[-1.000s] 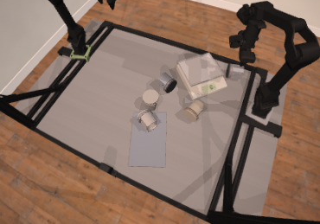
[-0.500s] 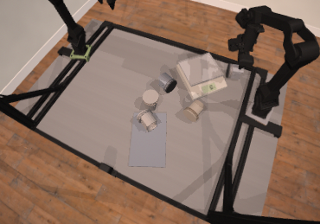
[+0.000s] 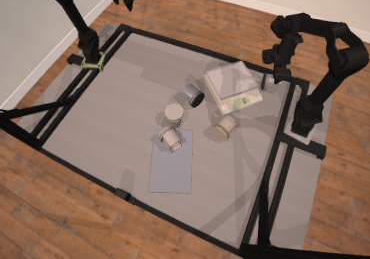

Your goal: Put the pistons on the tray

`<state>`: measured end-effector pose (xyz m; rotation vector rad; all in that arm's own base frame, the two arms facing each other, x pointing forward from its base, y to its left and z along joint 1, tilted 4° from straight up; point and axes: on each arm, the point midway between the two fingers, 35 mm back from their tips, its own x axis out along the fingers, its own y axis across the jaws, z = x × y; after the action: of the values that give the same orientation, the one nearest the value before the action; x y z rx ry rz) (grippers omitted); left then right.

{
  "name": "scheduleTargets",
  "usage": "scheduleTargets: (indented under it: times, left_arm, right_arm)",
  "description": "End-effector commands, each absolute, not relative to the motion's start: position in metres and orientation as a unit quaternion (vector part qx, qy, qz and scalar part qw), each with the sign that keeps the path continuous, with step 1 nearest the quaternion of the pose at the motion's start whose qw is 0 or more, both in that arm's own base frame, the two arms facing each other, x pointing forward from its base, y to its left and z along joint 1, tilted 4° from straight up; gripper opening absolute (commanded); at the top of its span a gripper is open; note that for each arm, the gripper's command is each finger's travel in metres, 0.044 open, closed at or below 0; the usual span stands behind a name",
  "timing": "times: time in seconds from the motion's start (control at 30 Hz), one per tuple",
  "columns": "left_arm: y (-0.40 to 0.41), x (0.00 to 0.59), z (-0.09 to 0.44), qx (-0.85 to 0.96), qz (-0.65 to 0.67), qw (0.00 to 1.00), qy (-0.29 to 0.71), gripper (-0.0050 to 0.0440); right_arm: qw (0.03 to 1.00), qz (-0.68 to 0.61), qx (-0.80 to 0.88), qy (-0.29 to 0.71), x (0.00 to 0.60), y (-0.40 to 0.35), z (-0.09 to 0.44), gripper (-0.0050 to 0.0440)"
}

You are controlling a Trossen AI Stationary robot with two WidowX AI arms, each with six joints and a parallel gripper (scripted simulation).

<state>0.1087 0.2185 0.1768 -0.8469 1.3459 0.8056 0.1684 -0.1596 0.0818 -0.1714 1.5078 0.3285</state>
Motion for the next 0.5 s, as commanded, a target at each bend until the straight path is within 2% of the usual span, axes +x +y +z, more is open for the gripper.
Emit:
scheduleTargets:
  times: [0.0,0.47]
  left_arm:
    - [0.218,0.109,0.177,-0.37,0.351,0.629,0.587,0.044]
    - [0.218,0.109,0.177,-0.37,0.351,0.629,0.587,0.044]
  right_arm:
    - [0.712,0.153,-0.071,0.682,0.167,-0.157,0.073,0.0378]
    - [0.712,0.153,-0.071,0.682,0.168,-0.154,0.05,0.0378]
